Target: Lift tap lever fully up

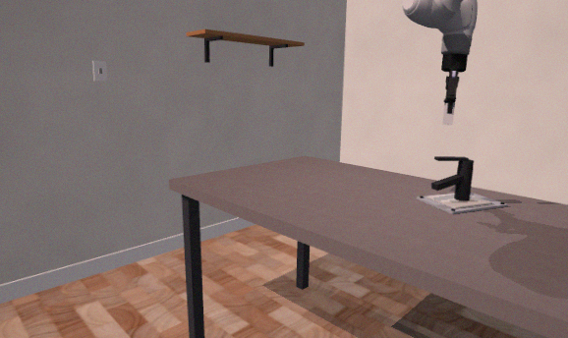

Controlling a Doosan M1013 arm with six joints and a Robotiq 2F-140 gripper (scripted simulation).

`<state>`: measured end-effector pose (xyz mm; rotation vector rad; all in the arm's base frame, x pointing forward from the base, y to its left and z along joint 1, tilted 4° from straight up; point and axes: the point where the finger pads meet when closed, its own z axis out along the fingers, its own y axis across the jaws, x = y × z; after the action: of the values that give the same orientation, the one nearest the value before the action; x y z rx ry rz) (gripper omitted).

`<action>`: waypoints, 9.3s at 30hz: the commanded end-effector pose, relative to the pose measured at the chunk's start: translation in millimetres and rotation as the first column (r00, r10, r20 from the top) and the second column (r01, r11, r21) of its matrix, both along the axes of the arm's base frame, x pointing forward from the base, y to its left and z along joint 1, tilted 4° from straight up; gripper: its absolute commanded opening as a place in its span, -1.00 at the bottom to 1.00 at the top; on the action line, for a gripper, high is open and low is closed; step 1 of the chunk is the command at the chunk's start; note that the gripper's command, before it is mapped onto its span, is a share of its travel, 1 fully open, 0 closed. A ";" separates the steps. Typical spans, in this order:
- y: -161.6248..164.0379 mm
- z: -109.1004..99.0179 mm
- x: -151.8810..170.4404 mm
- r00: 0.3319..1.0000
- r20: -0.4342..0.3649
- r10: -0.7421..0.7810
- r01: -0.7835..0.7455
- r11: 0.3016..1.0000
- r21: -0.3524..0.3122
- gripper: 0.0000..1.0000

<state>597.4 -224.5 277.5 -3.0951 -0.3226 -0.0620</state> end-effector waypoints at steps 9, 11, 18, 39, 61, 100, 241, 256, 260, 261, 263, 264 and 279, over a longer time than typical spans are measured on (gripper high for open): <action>28.4 -17.9 -1.9 0.918 -0.031 0.396 -0.397 0.911 -0.109 1.00; 29.1 -18.3 -1.9 0.914 -0.032 0.405 -0.406 0.907 -0.111 1.00; 29.1 -18.3 -1.9 0.914 -0.032 0.405 -0.406 0.907 -0.111 -1.00; 29.1 -18.3 -1.9 0.914 -0.032 0.405 -0.406 0.907 -0.111 -1.00; 29.1 -18.3 -1.9 0.914 -0.032 0.405 -0.406 0.907 -0.111 -0.22; 29.1 -18.6 -1.9 0.914 -0.032 0.405 -0.406 0.907 -0.111 -0.22; 22.8 -107.3 1.3 0.914 -0.032 0.405 -0.406 0.907 -0.111 -0.22; 22.0 -119.2 1.7 0.914 -0.032 0.405 -0.406 0.907 -0.111 -0.22; 21.9 -120.5 1.8 0.914 -0.032 0.405 -0.406 0.907 -0.111 -0.22; 21.9 -120.7 1.8 0.914 -0.032 0.405 -0.406 0.907 -0.111 -0.22; 21.9 -120.8 1.8 0.914 -0.032 0.405 -0.406 0.907 -0.111 -0.22; 21.9 -120.9 1.8 0.914 -0.032 0.405 -0.406 0.907 -0.111 -0.22; 21.9 -120.9 1.8 0.914 -0.032 0.405 -0.406 0.907 -0.111 -0.22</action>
<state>599.2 -202.7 156.5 -3.0614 -0.9941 -0.0203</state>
